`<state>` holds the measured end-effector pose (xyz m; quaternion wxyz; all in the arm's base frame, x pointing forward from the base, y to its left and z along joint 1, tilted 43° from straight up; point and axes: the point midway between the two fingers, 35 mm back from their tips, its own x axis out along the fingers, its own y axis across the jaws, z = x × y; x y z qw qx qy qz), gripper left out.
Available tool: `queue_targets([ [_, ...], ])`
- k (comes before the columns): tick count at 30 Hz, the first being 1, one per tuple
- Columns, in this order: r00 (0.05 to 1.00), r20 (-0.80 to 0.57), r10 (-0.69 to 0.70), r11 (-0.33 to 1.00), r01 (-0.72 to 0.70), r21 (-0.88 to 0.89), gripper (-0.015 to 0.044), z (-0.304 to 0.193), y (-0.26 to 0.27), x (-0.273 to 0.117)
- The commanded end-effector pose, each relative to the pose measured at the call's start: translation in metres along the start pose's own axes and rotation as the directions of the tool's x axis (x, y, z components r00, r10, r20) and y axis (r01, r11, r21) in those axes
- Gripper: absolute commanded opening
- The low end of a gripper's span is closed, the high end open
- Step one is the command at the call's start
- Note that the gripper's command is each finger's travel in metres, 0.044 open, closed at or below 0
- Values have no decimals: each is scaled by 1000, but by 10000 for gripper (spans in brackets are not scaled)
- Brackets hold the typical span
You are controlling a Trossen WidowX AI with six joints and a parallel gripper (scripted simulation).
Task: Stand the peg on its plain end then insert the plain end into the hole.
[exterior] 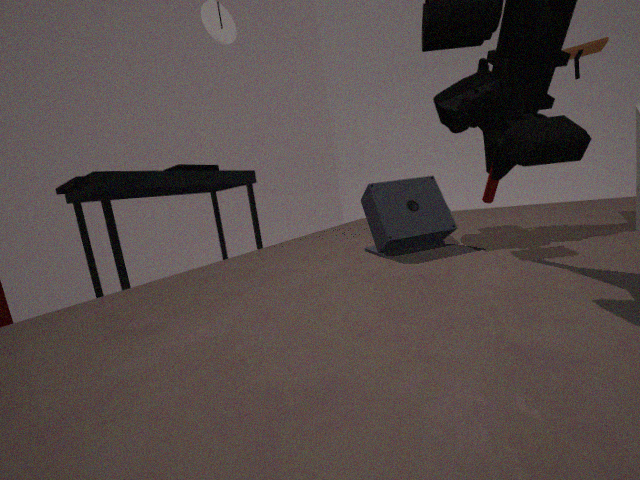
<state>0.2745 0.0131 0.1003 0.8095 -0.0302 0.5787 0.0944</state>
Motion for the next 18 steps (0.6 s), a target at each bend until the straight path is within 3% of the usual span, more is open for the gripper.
queue_targets([
  [1, 999, 22, -41, 998, 42, -36, 0, 3, -1, -1],
  [18, 974, 129, -189, 969, 206, -136, 0, 20, -4, -6],
])
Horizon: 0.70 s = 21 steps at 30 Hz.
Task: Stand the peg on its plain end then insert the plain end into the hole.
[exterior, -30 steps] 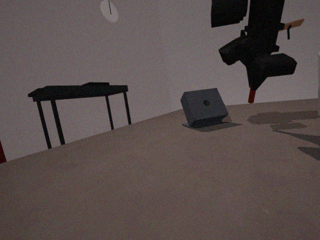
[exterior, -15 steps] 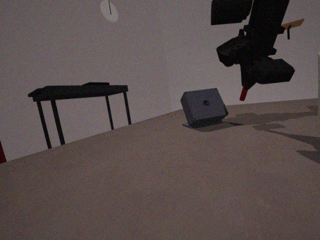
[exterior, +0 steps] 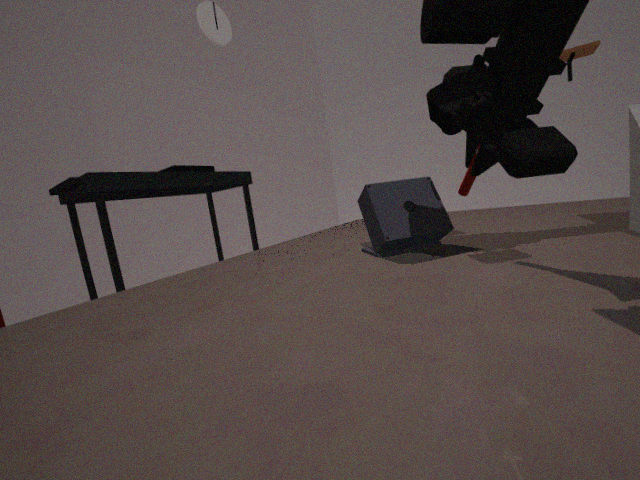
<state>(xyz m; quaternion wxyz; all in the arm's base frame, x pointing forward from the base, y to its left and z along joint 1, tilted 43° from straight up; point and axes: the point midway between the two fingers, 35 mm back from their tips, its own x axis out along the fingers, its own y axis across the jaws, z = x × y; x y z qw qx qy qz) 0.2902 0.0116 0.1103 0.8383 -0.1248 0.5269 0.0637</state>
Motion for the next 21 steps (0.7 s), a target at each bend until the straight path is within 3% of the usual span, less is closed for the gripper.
queue_targets([
  [1, 999, 24, -40, 999, 41, -29, 0, 3, -2, -2],
  [21, 984, 102, -144, 985, 153, -84, 0, 21, -9, 5],
])
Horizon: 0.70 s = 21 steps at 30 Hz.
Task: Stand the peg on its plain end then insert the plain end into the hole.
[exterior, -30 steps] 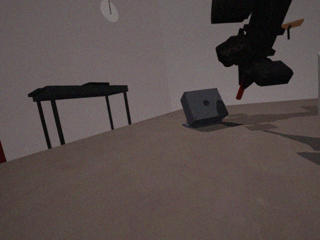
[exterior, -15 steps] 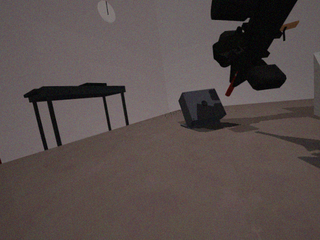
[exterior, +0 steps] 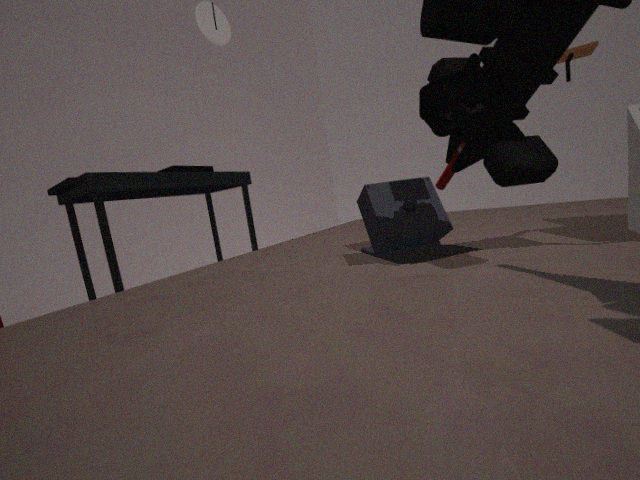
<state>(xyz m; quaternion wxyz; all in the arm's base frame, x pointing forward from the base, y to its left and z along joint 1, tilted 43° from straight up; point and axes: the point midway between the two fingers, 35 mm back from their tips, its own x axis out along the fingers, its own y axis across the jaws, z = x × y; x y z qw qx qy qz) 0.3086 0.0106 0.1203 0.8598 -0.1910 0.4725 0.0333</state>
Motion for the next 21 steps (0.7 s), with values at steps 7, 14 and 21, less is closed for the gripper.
queue_targets([
  [7, 999, 14, -34, 999, 35, -23, 0, 5, -4, 16],
  [14, 998, 30, -57, 998, 58, -33, 0, 8, -6, 26],
  [21, 996, 45, -80, 996, 82, -43, 0, 11, -8, 35],
])
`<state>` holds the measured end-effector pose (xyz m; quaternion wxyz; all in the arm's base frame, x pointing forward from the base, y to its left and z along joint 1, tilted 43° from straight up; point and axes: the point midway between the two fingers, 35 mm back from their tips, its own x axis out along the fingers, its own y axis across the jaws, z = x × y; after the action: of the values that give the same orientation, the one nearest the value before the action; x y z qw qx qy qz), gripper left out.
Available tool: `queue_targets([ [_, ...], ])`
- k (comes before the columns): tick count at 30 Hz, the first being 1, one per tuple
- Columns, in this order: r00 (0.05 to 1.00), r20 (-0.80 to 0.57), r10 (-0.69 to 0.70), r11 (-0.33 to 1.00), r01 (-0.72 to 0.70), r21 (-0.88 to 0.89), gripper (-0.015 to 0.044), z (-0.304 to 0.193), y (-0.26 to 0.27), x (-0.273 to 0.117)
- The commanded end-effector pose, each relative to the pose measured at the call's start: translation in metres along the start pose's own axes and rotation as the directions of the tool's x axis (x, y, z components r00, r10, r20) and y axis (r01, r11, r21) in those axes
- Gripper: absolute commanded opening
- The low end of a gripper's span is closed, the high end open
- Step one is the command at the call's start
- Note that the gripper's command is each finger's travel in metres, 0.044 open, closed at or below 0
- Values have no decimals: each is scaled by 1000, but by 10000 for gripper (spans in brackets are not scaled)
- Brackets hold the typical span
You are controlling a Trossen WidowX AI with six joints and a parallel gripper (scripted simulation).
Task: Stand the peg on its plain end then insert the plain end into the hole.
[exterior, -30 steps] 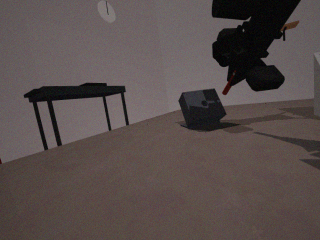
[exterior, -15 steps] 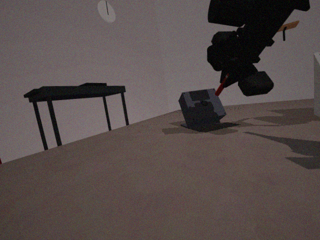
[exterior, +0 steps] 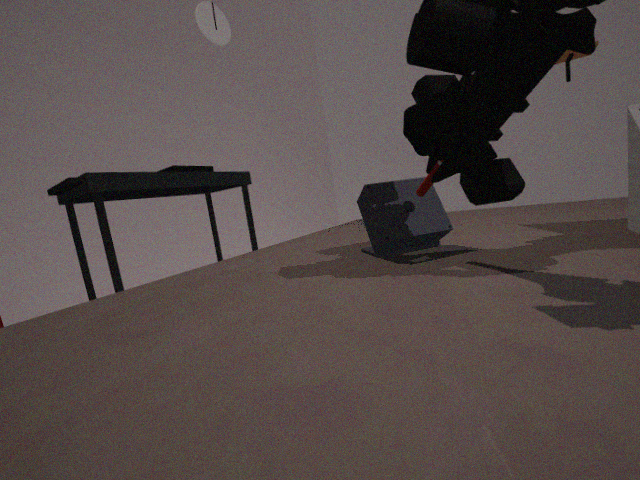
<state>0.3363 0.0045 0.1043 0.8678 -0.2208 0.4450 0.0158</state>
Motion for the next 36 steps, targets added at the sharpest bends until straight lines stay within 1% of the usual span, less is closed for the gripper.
queue_targets([
  [1, 1000, -1, -15, 1000, 15, -13, 0, -1, 0, 7],
  [15, 1000, 8, -30, 1000, 30, -3, 0, 0, 0, 16],
  [31, 1000, 9, -30, 1000, 30, -4, 0, -1, 0, 37],
  [36, 999, 12, -35, 999, 35, 2, 0, 1, -1, 33],
])
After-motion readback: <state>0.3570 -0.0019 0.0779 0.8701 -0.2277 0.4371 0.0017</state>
